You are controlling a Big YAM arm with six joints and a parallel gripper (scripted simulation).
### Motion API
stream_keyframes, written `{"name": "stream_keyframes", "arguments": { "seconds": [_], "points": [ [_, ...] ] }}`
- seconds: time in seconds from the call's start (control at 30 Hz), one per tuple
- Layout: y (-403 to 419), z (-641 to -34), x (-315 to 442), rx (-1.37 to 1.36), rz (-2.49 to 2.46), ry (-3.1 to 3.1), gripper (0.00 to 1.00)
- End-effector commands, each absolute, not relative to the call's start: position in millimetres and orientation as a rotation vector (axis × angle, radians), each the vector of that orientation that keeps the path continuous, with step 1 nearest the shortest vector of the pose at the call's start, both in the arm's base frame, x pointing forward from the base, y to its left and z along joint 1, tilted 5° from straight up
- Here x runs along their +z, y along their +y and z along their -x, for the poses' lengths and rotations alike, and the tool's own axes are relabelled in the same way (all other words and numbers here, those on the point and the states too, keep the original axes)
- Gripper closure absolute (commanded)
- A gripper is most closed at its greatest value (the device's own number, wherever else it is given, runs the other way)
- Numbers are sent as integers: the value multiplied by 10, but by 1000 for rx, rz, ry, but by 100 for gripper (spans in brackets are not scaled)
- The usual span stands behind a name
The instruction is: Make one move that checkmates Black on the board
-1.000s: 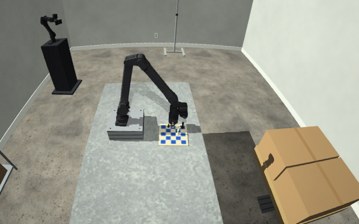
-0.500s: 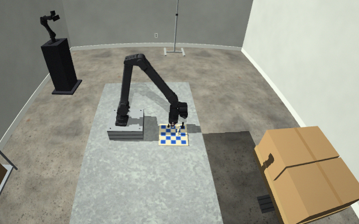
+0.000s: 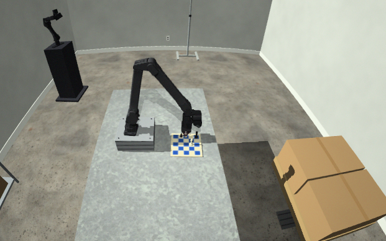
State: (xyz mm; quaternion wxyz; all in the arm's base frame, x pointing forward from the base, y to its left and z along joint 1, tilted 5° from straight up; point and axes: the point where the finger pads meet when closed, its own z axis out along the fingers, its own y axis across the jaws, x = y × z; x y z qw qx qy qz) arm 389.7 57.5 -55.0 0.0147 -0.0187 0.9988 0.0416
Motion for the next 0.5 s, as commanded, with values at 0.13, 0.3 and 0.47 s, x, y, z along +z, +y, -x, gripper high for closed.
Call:
{"name": "stream_keyframes", "arguments": {
  "seconds": [0.13,0.3,0.47],
  "points": [
    [501,-3838,-634,123,51,3132,100],
    [503,-3856,-639,124,51,3125,100],
    [505,-3869,-646,124,50,3120,100]
  ]
}}
